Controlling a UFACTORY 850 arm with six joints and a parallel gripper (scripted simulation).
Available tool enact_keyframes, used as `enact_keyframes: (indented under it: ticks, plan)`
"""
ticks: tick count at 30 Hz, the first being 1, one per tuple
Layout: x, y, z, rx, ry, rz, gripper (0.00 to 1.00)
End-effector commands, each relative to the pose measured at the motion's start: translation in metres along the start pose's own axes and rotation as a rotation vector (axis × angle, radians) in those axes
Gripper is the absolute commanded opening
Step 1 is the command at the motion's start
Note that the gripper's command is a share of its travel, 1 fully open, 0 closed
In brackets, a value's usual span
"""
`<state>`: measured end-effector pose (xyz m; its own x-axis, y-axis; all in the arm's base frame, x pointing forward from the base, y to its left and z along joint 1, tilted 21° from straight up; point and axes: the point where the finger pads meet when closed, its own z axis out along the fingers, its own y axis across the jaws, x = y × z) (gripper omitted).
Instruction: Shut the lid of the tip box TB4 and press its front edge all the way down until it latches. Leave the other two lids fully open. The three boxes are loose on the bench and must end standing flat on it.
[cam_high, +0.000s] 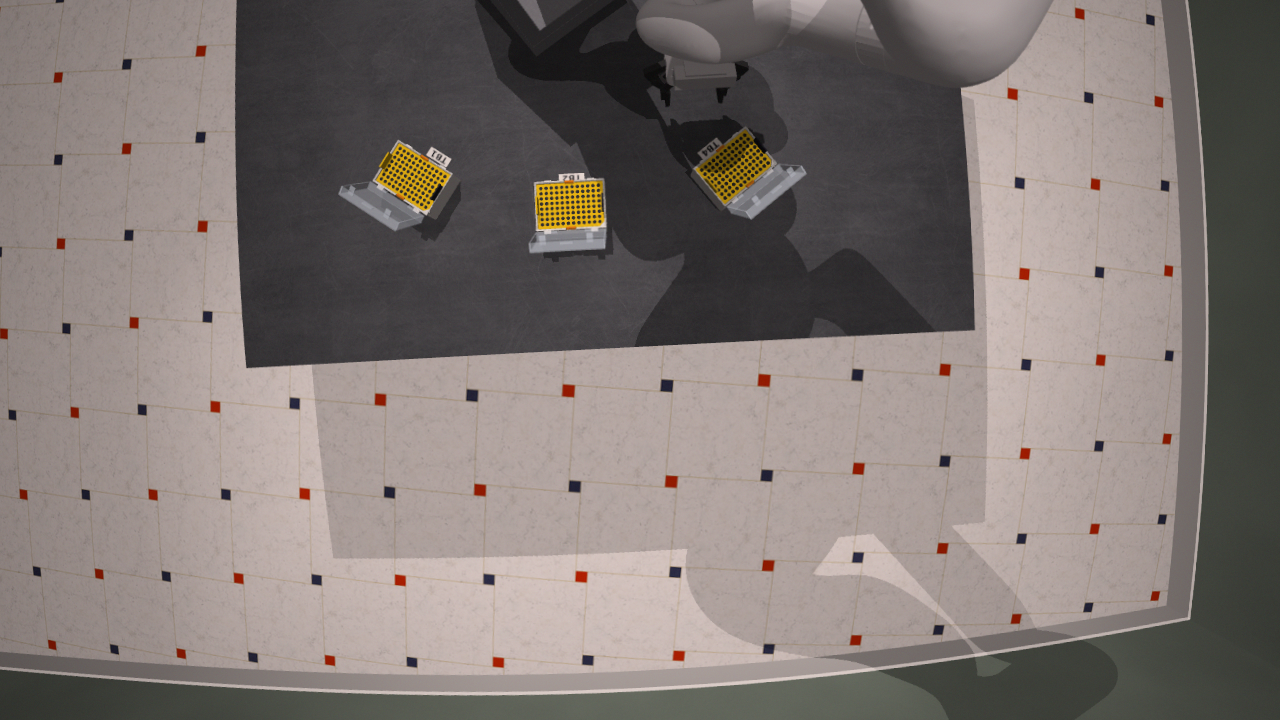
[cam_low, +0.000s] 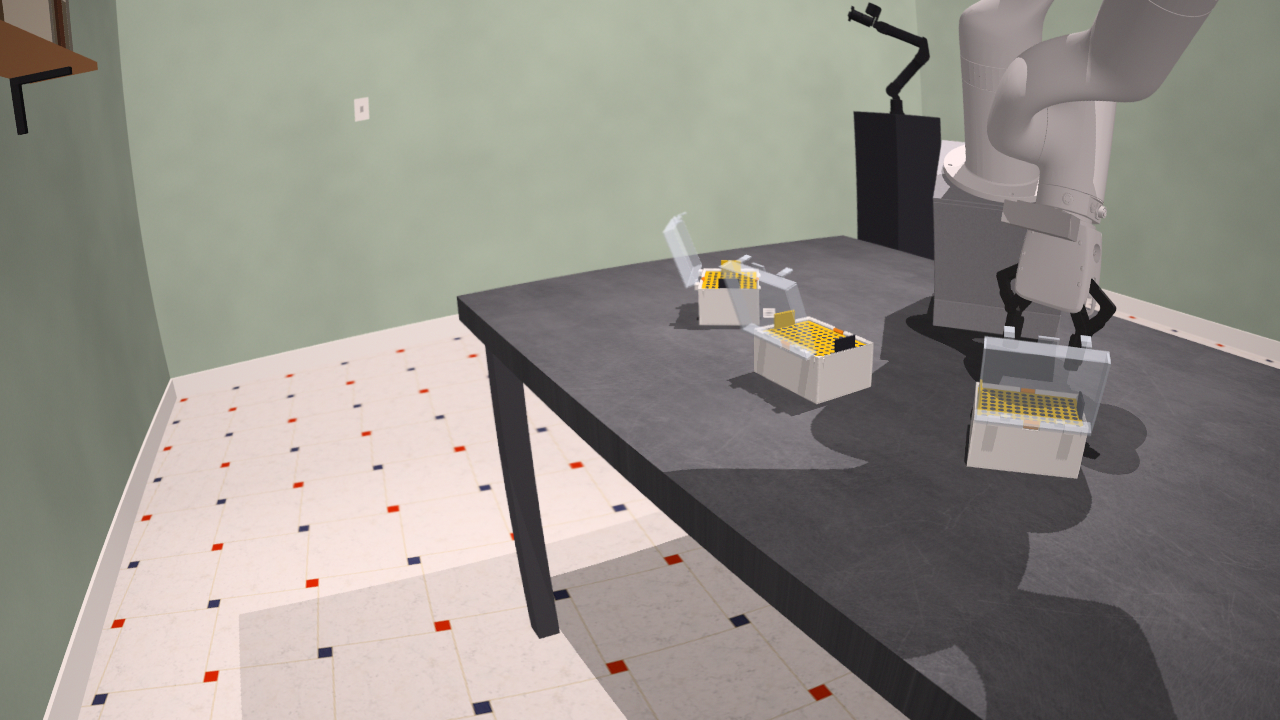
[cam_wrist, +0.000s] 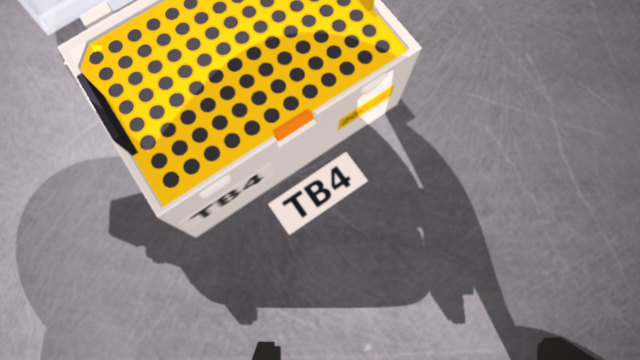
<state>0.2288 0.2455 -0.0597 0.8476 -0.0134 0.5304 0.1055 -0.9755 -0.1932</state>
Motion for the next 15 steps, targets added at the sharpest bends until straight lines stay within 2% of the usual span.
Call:
enact_keyframes:
  ticks: [1, 15]
  plan:
    - [0.006, 0.000, -0.021, 0.000, 0.000, 0.000, 1.00]
    - [0.021, 0.000, -0.079, 0.000, 0.000, 0.000, 1.00]
